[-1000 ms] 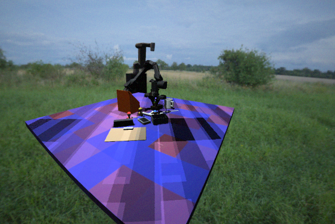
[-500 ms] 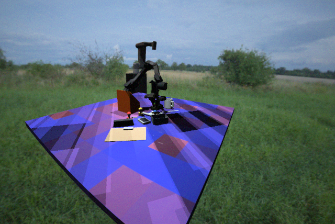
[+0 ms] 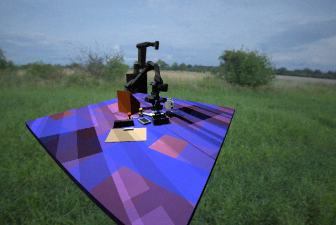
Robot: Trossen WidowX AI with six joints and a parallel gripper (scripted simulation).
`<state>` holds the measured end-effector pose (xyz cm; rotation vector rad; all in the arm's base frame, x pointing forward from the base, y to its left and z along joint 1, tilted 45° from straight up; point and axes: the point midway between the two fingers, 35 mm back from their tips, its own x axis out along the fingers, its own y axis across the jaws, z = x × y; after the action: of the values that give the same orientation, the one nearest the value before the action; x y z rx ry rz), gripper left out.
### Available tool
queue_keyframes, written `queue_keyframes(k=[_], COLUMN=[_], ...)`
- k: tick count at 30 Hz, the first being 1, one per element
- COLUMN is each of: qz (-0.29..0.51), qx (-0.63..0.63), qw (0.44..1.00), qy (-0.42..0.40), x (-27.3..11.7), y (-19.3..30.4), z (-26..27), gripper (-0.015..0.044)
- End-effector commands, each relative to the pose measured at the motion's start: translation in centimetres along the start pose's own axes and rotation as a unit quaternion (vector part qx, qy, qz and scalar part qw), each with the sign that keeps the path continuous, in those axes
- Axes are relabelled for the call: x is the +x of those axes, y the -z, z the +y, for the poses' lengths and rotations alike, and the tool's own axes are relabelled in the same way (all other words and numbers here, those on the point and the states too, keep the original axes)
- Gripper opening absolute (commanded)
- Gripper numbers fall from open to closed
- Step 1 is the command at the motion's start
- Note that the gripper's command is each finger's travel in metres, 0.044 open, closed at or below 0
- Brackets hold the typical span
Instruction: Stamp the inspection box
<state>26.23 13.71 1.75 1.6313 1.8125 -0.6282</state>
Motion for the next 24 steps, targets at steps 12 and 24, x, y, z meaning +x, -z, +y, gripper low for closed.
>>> queue_keyframes(k=[12,24], qz=[0.003,0.004], qx=[0.003,0.003], qw=[1.000,1.000], qy=[0.002,0.002], x=[1.1,1.9], y=[0.1,0.1], z=[-0.2,-0.3], gripper=[0.0000,0.0000])
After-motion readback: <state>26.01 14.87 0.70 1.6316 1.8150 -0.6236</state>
